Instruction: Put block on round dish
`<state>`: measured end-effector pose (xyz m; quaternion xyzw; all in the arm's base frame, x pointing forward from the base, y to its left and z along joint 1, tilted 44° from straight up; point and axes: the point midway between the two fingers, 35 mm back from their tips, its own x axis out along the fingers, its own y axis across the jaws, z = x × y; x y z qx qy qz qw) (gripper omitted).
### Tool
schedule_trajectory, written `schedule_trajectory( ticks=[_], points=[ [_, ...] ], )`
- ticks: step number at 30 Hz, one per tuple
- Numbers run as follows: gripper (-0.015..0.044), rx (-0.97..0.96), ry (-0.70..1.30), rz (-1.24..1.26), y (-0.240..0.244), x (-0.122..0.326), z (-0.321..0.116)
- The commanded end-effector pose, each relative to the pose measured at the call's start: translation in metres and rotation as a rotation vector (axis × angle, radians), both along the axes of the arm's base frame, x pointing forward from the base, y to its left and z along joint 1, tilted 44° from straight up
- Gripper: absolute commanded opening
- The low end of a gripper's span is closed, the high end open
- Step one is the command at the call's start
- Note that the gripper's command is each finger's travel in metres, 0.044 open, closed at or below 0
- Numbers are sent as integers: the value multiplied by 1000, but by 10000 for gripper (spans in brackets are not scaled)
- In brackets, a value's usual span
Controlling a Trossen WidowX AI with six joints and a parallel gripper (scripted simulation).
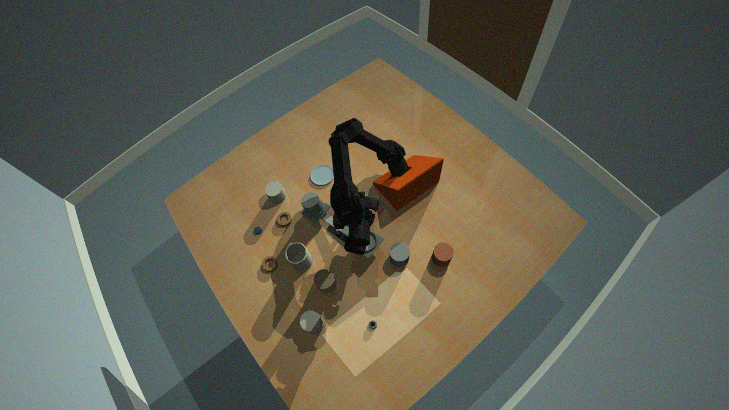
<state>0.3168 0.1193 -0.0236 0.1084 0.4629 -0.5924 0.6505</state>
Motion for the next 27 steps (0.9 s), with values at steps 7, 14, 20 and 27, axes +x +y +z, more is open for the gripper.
schedule_trajectory(
  ticks=[7, 14, 20, 27],
  points=[
    [0, 2, -2, -6, 21, 1, 26],
    [0, 39, 1, 0, -16, 14, 51],
    [0, 65, -1, 6, -52, 21, 73],
    [0, 85, -7, 13, -96, 22, 99]
  ],
)
